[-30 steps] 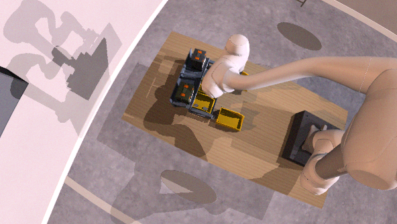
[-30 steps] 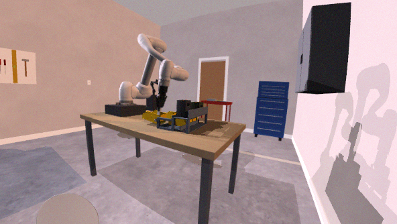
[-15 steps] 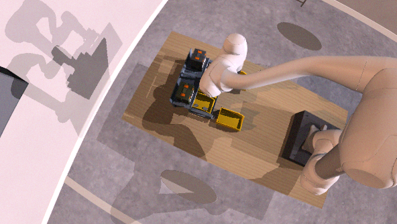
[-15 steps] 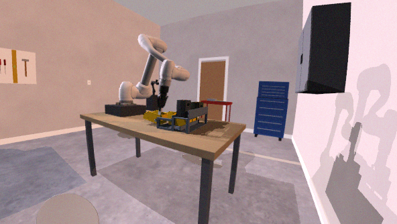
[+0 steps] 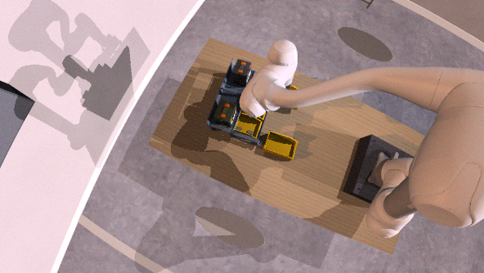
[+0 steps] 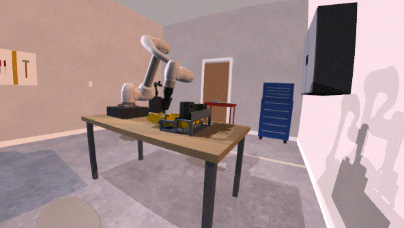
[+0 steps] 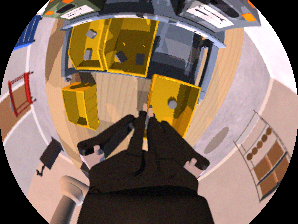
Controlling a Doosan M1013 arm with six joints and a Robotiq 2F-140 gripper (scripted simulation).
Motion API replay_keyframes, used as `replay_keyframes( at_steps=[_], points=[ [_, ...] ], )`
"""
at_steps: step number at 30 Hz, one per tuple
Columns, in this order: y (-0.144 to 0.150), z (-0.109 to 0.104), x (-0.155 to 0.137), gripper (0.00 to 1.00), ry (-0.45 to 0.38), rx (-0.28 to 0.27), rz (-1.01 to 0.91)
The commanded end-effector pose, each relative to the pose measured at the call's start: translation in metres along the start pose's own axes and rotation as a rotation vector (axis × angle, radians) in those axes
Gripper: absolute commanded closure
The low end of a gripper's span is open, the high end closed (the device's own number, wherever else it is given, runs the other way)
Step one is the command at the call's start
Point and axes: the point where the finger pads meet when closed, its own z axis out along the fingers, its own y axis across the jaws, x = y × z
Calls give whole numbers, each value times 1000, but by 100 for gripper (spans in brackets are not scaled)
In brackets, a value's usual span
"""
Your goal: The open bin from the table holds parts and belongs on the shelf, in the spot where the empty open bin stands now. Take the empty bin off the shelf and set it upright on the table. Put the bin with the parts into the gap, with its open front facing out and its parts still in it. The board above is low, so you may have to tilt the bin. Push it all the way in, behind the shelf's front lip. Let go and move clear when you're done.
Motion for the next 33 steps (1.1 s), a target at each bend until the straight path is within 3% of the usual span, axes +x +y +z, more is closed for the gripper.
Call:
replay_keyframes(
  at_steps=[1,33],
  points=[
    [-1,1,5,90,-9,-2,-3],
    [-1,-4,38,90,-10,-3,-3]
  ],
)
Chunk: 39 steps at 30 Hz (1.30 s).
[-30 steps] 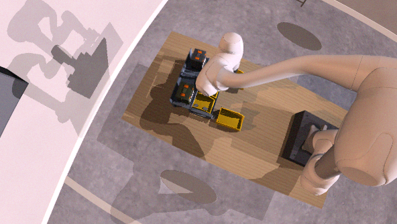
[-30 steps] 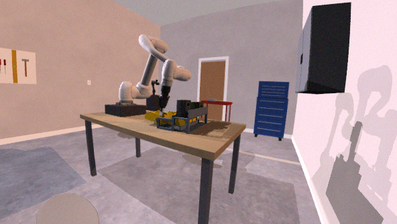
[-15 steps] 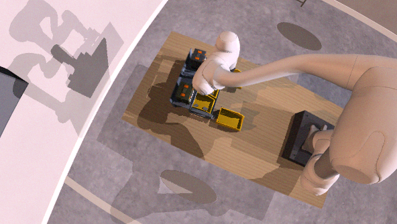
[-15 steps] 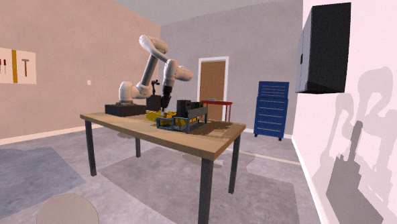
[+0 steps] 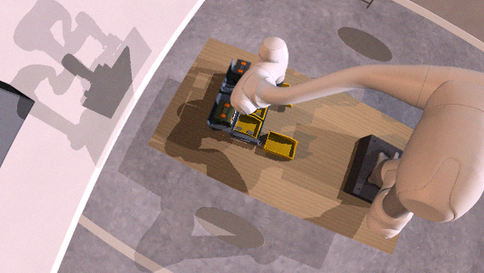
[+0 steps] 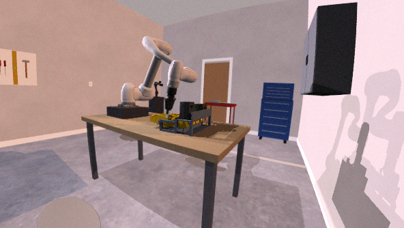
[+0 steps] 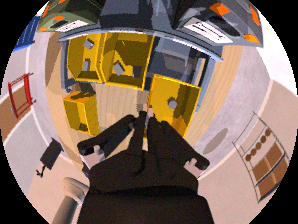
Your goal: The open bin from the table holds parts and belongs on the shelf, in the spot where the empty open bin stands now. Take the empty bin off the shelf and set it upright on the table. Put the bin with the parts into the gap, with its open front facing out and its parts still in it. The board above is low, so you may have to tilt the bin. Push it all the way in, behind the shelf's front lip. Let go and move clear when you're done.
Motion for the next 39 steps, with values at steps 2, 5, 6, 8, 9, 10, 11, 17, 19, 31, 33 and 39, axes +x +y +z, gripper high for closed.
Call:
replay_keyframes(
  at_steps=[2,5,6,8,9,10,11,17,19,31,33,39],
  points=[
    [-2,1,6,90,-8,0,-1],
    [-2,1,7,90,-8,0,-1],
    [-2,1,8,90,-8,0,-1],
    [-2,1,10,90,-8,0,-1],
    [-2,1,11,90,-8,0,-1],
    [-2,0,12,90,-8,0,-1],
    [-2,0,13,90,-8,0,-1],
    [-2,0,17,90,-9,0,-1],
    [-2,-1,19,90,-9,0,-1],
    [-2,-2,24,90,-9,0,-1],
    [-2,-2,25,90,-9,0,-1],
    [-1,-2,26,90,-9,0,-1]
  ],
)
